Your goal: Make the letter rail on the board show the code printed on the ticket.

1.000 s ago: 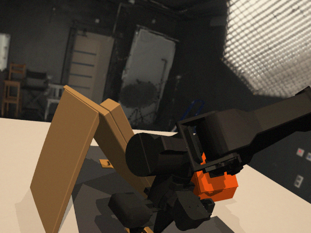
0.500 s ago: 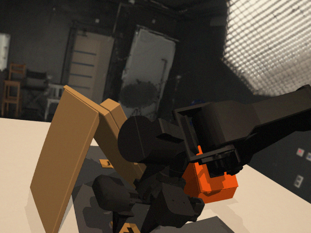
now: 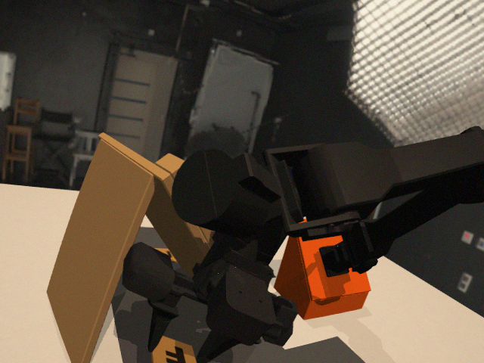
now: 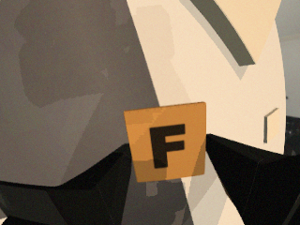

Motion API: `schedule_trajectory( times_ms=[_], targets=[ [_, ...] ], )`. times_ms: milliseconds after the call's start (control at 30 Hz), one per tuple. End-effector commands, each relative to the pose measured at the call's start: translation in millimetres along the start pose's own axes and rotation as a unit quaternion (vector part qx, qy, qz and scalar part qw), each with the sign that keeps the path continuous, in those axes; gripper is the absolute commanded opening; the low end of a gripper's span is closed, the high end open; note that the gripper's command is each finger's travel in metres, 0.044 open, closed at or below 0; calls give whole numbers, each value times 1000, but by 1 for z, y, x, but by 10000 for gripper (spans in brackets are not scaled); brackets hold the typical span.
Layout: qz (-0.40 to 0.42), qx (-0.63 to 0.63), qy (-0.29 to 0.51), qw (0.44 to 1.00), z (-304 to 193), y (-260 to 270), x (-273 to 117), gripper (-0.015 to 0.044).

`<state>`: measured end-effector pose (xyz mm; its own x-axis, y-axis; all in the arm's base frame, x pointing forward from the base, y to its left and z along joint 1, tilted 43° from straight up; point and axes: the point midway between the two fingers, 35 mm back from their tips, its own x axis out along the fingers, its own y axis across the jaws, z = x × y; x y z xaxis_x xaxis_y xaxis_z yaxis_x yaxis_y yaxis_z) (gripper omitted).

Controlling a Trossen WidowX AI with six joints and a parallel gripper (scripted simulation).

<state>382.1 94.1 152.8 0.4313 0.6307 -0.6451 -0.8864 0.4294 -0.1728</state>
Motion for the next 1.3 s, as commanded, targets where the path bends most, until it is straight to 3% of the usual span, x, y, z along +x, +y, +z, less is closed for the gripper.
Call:
schedule_trajectory(
  times_ms=[0, 1267],
  targets=[
    [-16, 25, -3, 1000, 2, -11, -3, 0],
    [-135, 270, -72, 951, 17, -105, -44, 0]
  ],
)
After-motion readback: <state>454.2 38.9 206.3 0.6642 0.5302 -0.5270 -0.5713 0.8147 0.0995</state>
